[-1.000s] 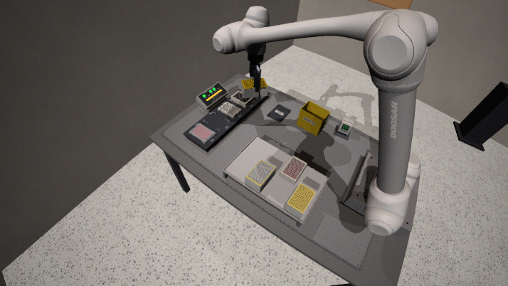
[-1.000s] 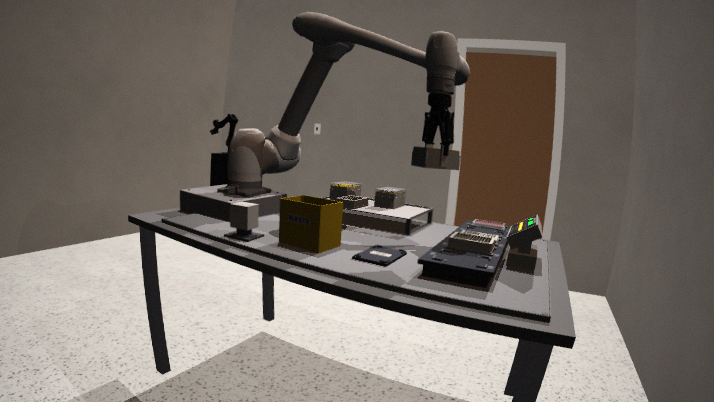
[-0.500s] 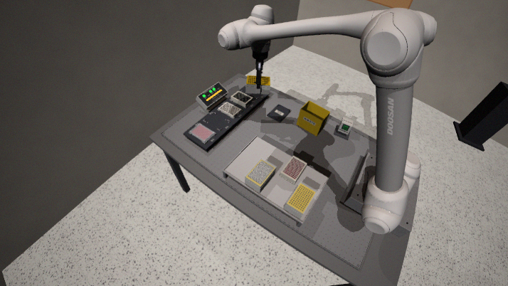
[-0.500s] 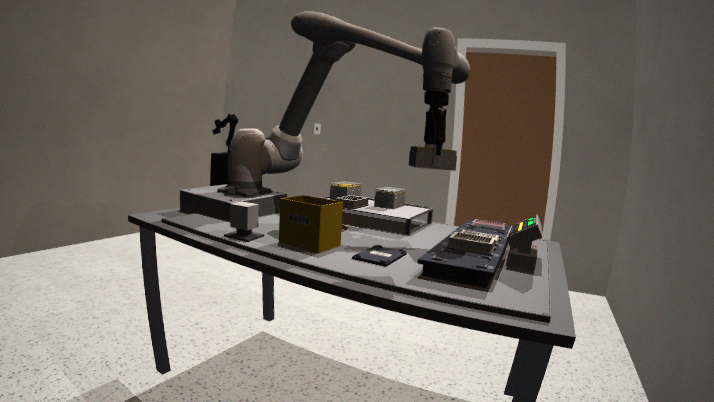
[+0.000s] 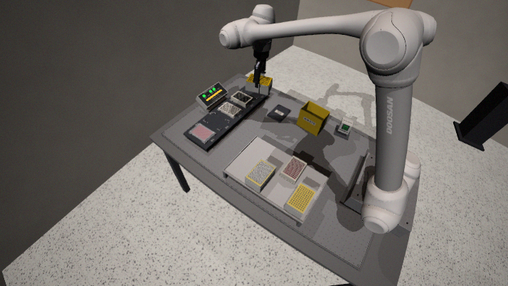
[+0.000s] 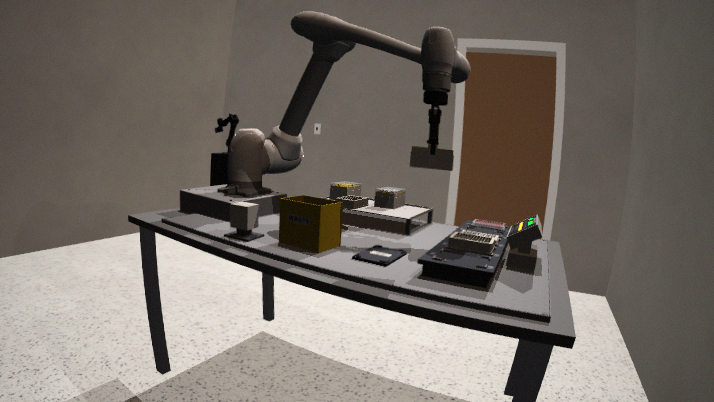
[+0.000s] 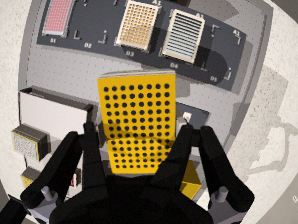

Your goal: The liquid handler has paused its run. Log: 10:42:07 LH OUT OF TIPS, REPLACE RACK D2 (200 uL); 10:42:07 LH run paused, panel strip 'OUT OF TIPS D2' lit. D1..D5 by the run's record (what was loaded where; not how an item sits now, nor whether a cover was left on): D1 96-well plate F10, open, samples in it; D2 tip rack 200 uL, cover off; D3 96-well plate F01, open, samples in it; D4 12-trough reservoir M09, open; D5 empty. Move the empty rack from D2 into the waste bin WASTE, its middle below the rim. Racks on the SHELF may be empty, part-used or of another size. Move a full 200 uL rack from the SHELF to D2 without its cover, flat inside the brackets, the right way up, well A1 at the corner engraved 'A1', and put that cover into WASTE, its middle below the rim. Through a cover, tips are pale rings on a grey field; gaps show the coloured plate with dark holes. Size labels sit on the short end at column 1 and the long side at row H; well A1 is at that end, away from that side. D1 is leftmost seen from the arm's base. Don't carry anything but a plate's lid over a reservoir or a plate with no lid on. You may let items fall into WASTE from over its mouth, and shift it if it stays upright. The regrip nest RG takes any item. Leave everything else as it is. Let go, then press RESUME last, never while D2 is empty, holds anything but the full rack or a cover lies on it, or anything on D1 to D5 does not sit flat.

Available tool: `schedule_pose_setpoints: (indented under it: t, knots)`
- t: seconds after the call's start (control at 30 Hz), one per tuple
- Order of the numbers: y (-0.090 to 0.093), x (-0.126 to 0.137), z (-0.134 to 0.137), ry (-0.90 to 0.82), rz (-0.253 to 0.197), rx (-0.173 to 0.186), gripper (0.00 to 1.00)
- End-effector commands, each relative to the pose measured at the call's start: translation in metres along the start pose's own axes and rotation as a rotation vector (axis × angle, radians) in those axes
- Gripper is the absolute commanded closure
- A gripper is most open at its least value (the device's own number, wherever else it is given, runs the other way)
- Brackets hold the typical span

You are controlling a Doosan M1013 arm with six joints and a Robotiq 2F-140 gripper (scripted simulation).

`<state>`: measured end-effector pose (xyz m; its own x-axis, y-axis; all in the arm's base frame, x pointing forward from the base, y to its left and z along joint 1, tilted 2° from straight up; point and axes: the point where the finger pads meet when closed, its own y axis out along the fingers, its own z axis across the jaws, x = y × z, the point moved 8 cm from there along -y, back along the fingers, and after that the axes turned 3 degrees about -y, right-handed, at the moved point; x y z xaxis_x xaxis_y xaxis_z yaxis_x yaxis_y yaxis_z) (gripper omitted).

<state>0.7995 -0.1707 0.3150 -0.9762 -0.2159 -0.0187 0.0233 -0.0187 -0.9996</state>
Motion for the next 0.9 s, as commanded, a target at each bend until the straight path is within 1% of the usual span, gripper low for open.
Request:
schedule_pose_setpoints:
  t: [0.0, 0.03, 0.53, 0.6, 0.87]
  knots:
    - [0.000, 0.000, 0.000, 0.043, 0.000, 0.000, 1.00]
    - [0.000, 0.000, 0.000, 0.043, 0.000, 0.000, 1.00]
    - [0.000, 0.000, 0.000, 0.343, 0.000, 0.000, 1.00]
    - [0.000, 0.000, 0.000, 0.343, 0.000, 0.000, 1.00]
    - [0.000, 0.014, 0.037, 0.503, 0.000, 0.000, 1.00]
